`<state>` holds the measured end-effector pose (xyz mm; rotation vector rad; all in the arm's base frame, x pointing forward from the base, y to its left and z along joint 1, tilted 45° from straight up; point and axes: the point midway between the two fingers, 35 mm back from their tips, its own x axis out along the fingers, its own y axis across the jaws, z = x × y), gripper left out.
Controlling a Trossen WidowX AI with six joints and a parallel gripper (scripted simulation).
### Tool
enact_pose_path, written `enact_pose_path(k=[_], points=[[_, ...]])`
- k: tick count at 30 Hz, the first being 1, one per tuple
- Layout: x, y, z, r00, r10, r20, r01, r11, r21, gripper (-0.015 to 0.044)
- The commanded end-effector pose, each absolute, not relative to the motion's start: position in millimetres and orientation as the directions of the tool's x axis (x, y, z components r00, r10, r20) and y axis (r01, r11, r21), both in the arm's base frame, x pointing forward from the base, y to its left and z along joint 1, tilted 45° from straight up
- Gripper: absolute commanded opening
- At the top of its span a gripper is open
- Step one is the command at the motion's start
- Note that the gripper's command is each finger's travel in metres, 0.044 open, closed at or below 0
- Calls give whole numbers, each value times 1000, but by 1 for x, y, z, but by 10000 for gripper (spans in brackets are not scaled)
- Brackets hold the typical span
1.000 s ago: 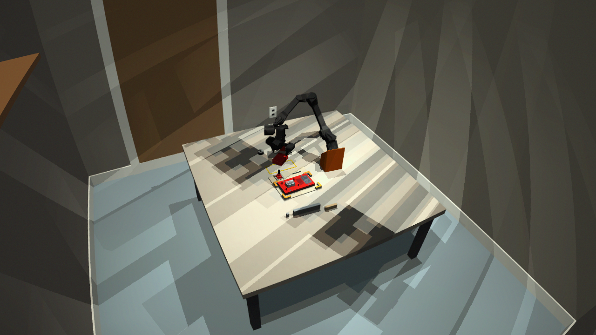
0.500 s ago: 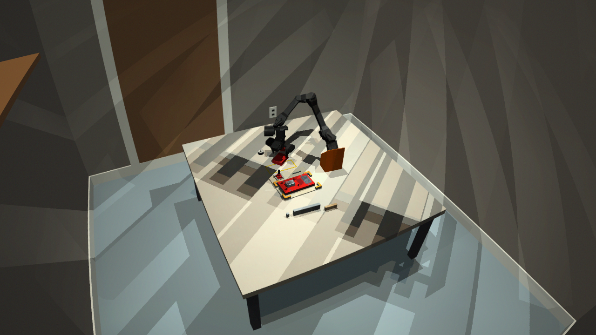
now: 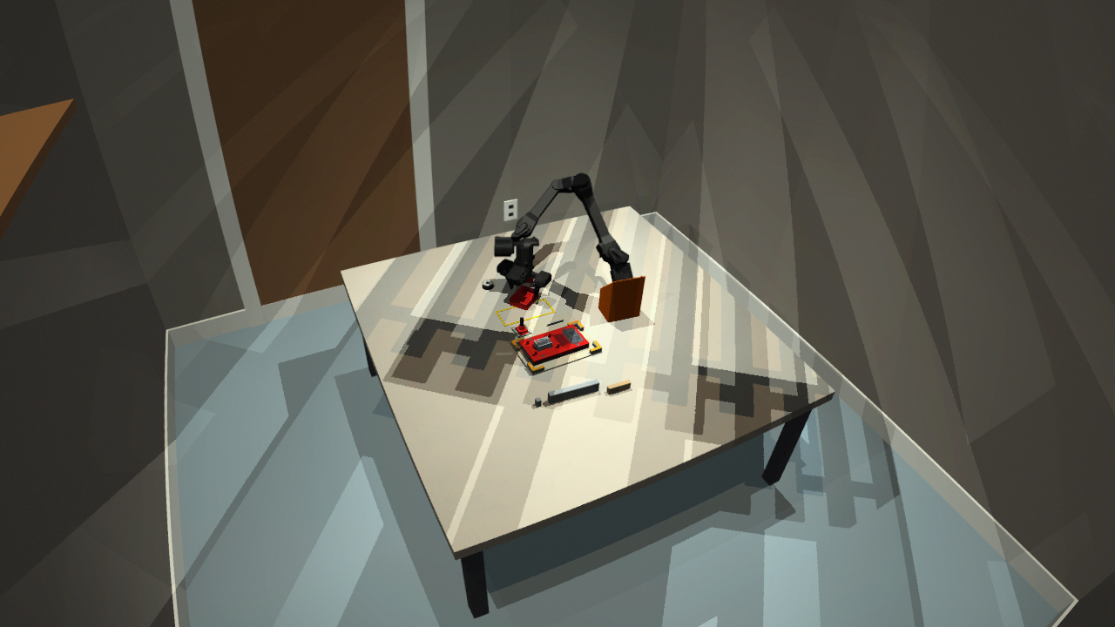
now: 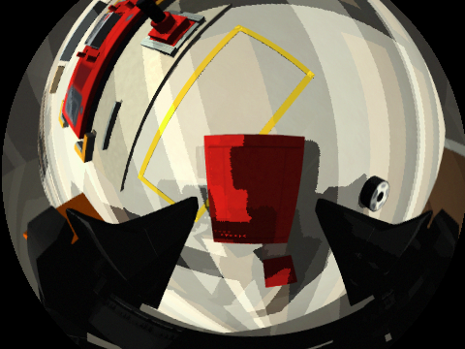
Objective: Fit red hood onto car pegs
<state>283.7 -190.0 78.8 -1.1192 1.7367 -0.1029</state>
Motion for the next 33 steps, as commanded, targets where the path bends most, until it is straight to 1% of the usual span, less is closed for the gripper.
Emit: enact_pose_path(k=[1, 33], points=[[281, -192, 73, -54, -711, -701, -633, 567, -527, 440], [281, -201, 65, -54, -711, -701, -633, 567, -527, 440]])
